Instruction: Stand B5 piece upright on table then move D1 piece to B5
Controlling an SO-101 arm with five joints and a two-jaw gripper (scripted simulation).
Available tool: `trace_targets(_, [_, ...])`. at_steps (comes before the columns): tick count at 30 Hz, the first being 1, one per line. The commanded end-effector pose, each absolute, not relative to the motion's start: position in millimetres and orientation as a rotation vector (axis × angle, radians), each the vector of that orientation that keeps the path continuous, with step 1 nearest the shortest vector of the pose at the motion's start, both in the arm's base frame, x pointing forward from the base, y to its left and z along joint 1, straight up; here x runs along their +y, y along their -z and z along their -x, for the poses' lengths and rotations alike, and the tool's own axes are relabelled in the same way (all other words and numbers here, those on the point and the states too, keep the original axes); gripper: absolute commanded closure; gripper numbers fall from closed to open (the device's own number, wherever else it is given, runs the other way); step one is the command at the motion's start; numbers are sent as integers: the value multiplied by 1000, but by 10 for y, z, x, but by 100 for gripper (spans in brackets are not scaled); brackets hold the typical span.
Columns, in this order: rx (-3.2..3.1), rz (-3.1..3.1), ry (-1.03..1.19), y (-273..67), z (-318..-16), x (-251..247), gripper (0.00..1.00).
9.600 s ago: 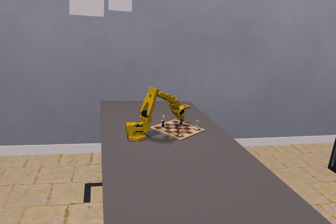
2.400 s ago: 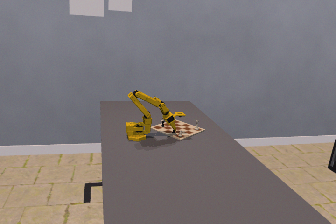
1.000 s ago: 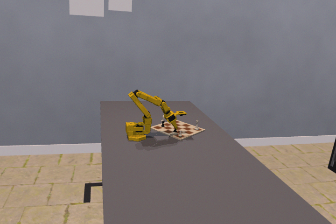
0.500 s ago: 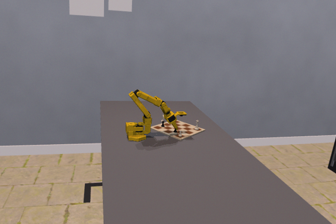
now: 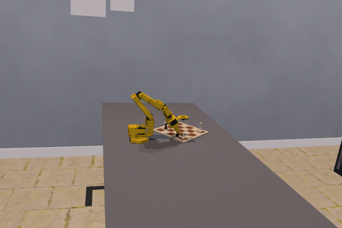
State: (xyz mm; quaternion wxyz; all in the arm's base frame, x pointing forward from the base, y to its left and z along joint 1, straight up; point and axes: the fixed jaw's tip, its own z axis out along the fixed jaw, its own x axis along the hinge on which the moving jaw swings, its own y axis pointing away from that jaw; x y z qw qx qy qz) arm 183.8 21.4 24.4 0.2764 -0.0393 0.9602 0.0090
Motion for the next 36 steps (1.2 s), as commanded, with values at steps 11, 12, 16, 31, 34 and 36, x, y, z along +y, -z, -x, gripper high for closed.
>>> trace_targets(11, [2596, 129, -24, -216, -1790, 225, 100])
trace_targets(12, [2596, 129, -24, -217, -1790, 225, 100])
trace_targets(16, [2596, 129, -24, -220, -1790, 225, 100])
trace_targets(31, [2596, 129, -24, -231, -1788, 225, 100])
trace_targets(34, [2596, 129, -24, -231, -1788, 225, 99])
trace_targets(36, [2596, 129, -24, -231, -1788, 225, 97])
